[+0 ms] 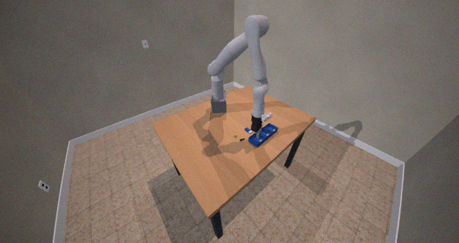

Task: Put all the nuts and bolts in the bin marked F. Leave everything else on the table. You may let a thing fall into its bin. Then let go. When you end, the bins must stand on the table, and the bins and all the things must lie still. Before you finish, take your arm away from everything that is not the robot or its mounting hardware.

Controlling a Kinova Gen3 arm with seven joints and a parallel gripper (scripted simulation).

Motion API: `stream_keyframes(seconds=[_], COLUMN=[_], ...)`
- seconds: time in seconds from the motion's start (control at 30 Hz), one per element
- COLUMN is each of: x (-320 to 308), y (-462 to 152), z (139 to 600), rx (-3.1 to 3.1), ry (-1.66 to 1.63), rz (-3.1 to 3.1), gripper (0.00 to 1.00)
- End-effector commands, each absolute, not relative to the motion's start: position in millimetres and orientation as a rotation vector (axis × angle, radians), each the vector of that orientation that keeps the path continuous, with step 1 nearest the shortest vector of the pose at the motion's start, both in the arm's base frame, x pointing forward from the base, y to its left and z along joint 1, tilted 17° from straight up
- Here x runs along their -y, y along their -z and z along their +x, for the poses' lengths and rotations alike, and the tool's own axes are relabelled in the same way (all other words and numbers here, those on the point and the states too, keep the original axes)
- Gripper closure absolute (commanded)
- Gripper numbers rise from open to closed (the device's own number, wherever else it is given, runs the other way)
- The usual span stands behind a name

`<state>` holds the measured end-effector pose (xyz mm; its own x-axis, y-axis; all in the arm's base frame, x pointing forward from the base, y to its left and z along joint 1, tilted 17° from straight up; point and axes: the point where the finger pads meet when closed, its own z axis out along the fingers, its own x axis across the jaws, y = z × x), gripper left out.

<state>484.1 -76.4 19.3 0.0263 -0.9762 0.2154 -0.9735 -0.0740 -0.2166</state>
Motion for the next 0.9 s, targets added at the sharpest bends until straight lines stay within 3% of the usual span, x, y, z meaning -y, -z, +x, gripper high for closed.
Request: stream_keyframes(seconds=[0.0, 0.87], x=[80.2, 85.0], y=[-7.9, 14.1], z=[482.2, 487.1], rx=[-2.143, -2.143], ry=[0.476, 0.476], rz=[-2.251, -2.251], gripper=[0.69, 0.69])
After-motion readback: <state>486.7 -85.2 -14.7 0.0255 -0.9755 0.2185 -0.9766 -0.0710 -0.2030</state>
